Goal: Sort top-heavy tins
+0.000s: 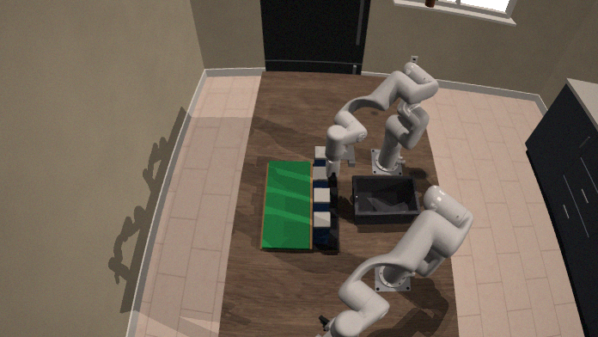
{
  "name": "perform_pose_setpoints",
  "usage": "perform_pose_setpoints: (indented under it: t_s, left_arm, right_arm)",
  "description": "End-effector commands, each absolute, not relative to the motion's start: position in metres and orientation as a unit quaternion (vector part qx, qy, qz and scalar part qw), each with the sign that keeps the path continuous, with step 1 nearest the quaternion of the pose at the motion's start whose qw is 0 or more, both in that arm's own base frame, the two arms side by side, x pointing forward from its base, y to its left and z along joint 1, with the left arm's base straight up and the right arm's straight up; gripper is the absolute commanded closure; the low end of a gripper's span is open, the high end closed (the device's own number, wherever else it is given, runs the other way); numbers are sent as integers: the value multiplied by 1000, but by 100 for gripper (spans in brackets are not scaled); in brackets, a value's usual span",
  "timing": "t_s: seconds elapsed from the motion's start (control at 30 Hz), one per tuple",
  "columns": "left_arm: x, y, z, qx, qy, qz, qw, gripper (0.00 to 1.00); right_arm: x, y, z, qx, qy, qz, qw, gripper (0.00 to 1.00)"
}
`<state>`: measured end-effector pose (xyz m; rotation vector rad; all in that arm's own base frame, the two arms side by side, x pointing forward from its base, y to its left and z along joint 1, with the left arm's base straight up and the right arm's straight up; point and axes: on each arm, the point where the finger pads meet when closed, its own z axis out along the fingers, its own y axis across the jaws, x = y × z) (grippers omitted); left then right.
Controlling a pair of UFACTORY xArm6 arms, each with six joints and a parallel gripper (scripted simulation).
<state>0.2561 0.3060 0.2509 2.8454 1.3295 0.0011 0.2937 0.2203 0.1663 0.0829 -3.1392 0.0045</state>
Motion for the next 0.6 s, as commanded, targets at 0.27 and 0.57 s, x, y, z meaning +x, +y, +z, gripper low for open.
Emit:
perform_pose_setpoints:
  t_s: [0.27, 0.57]
  left_arm:
    - [257, 307, 252, 906, 423, 2, 0, 0]
    - [257, 307, 252, 906, 423, 2, 0, 0]
  right_arm:
    - [303, 222, 168, 26, -1000, 0, -1, 100]
    - [303, 222, 168, 26, -1000, 0, -1, 100]
